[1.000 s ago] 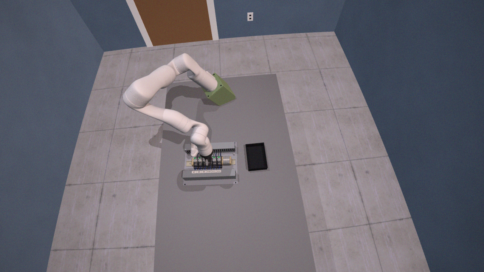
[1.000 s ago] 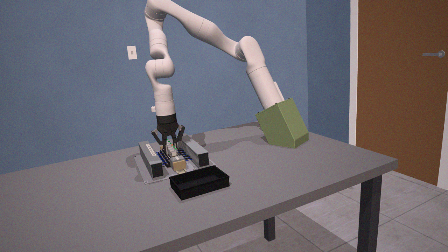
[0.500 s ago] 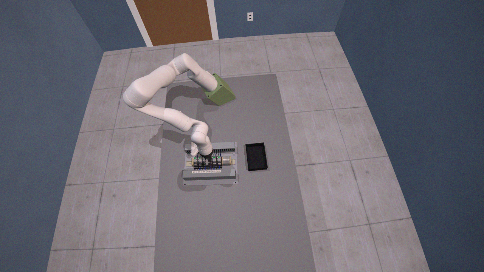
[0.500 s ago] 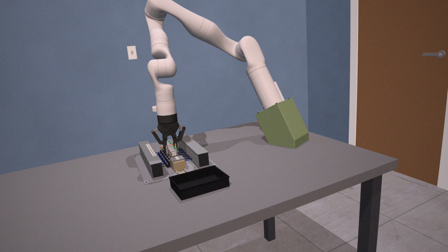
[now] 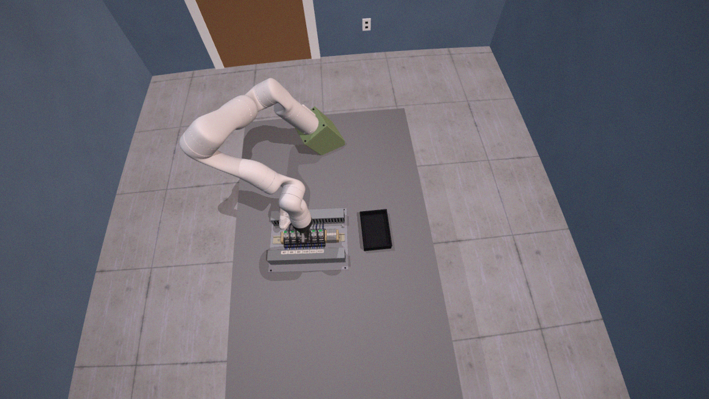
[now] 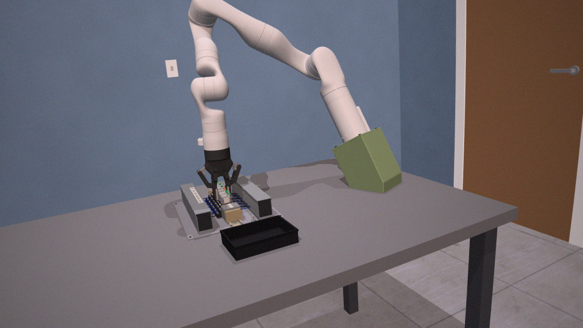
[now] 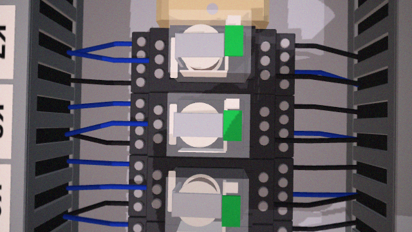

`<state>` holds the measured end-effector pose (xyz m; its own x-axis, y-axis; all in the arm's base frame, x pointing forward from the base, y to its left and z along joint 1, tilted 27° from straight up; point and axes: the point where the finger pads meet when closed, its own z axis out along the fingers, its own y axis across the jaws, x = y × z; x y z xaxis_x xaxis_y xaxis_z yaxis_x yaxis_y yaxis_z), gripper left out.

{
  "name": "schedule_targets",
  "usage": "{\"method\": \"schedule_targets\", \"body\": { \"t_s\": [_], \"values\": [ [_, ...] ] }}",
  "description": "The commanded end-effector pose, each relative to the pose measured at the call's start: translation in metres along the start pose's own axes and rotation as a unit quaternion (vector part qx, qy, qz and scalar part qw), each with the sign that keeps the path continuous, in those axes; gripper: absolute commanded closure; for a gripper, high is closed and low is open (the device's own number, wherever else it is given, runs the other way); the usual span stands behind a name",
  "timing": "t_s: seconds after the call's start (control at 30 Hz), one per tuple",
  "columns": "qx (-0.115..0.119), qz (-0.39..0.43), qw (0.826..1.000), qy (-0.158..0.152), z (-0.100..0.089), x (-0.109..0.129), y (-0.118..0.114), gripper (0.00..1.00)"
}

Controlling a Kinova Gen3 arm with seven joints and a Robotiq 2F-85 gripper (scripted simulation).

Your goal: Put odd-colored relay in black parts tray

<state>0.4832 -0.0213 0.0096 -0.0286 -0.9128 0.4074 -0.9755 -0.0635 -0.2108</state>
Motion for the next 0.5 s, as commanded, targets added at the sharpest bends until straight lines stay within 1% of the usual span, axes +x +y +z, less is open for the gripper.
{"method": "schedule_targets", "body": {
  "t_s": [0.0,0.3,0.47],
  "values": [
    [-0.008,-0.001,1.000,-0.001,0.0001,-0.0004,-0.0016,1.00],
    [-0.011,-0.001,1.000,-0.001,0.0001,-0.0005,-0.0017,1.00],
    [-0.018,-0.002,1.000,0.000,0.0001,-0.0005,-0.0022,1.00]
  ]
}}
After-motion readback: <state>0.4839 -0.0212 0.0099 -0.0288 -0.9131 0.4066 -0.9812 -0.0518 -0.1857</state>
